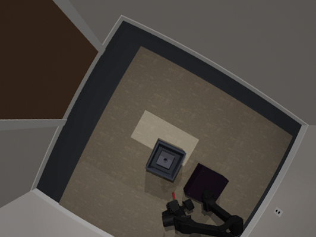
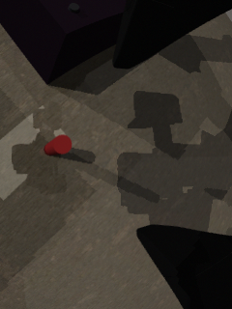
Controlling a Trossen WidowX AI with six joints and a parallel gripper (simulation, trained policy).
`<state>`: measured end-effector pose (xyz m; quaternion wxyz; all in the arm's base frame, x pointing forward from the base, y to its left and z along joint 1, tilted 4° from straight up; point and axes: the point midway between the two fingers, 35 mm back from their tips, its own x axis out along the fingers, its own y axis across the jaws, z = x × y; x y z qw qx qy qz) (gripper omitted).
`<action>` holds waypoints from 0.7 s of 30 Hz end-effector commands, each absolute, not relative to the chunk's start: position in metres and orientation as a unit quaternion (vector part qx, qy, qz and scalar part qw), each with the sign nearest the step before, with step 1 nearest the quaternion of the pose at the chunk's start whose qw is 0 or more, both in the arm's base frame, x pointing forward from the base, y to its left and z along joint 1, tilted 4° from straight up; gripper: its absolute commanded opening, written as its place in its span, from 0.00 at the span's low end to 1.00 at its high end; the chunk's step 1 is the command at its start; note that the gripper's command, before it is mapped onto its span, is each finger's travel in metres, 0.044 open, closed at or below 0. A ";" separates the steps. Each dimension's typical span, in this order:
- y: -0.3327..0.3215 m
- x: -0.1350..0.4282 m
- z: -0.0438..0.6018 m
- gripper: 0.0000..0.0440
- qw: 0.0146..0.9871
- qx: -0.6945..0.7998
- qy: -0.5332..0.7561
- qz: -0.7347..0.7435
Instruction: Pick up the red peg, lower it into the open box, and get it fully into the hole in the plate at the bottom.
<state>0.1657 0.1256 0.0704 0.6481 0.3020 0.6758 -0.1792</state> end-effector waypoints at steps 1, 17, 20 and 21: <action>0.126 0.163 0.082 1.00 0.636 0.273 0.692 -0.206; 0.117 0.156 0.082 1.00 0.604 0.188 0.719 -0.290; 0.114 0.155 0.072 1.00 0.598 0.174 0.720 -0.305; 0.114 0.155 0.069 1.00 0.597 0.169 0.721 -0.309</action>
